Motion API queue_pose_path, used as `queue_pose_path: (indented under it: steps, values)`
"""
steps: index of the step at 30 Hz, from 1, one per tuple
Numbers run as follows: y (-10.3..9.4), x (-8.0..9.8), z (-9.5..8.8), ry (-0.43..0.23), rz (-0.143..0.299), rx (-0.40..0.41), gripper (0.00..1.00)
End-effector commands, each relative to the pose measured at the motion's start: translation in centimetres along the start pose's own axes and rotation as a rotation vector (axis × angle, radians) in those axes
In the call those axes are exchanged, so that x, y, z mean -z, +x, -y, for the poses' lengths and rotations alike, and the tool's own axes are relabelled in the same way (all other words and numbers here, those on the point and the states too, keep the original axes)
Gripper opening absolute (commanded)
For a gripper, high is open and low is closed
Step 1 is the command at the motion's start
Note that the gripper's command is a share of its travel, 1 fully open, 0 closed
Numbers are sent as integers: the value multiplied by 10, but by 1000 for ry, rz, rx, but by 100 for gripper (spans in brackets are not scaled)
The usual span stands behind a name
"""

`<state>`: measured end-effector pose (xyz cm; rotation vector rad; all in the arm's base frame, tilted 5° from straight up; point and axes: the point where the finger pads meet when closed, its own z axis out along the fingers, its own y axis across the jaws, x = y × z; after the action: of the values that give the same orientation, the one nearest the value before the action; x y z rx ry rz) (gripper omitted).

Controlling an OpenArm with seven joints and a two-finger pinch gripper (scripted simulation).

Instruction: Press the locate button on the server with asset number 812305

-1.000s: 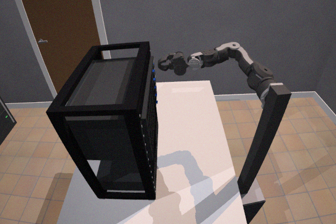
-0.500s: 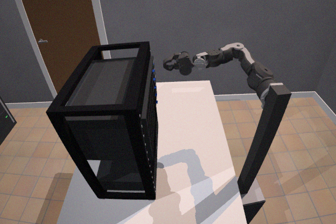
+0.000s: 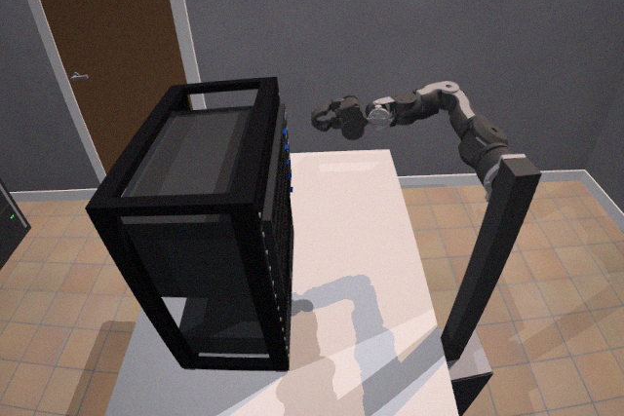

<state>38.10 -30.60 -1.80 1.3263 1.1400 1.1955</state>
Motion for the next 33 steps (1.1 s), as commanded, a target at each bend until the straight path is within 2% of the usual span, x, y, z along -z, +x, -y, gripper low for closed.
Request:
queue_pose_path:
  steps: [1, 19, 33]
  values:
    - [-1, 1, -3, -4, 4, 4, 0]
    - [-1, 9, -3, -4, 4, 4, 0]
    - [-1, 26, -3, -4, 4, 4, 0]
